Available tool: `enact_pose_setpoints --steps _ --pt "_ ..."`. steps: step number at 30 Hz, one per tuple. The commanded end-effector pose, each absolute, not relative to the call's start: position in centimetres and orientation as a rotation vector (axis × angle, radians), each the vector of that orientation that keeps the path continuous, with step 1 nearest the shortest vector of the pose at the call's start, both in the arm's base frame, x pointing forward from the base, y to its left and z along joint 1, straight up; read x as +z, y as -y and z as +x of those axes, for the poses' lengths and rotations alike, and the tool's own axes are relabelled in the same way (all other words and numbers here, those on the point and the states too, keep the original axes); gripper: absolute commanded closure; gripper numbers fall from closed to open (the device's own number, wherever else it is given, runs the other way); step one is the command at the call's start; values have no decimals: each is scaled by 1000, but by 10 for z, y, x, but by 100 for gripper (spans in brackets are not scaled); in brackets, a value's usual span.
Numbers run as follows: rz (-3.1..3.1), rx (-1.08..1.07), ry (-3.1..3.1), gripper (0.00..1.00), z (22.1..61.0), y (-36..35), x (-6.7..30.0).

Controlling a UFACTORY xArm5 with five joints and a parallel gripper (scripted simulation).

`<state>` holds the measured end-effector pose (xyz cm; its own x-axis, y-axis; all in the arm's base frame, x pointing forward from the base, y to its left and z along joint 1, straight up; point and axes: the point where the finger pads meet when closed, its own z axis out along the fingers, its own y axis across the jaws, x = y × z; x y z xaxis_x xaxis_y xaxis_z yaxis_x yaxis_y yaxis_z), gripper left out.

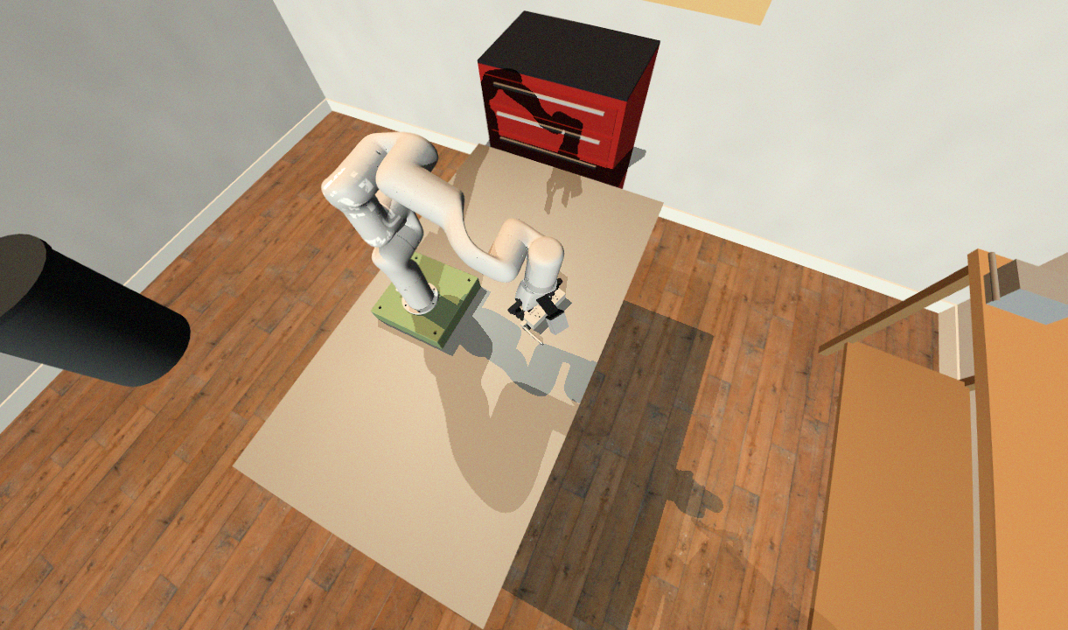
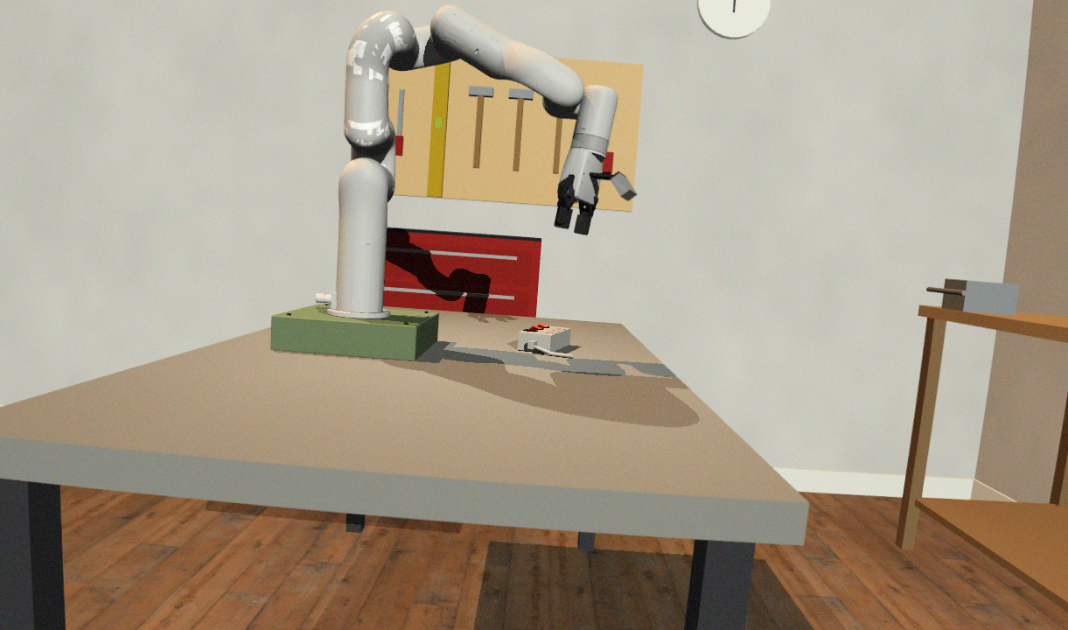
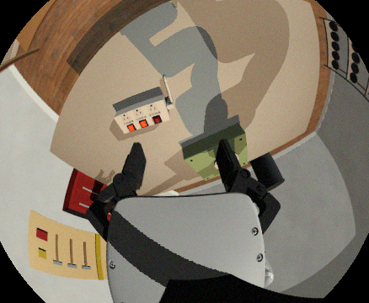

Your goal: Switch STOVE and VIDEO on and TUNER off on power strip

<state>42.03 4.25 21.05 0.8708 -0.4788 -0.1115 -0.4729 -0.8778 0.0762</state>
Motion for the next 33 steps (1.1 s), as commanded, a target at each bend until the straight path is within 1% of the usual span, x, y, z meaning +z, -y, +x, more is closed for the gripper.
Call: enact_pose_setpoints --steps 1,2,5,7,12,17,22,33 --pt "2900 -245 962 0 426 -54 202" --pt "2847 -264 1056 0 428 -60 195" --pt "2847 -264 1056 0 428 -60 195" --pt "2728 -295 1238 0 432 -73 182" --pt "2662 -306 1323 0 433 -79 176" --pt "2450 -324 1556 0 436 -98 155" --pt "2376 -324 1624 0 436 -104 148" --pt "1937 -279 1939 0 434 -138 107"
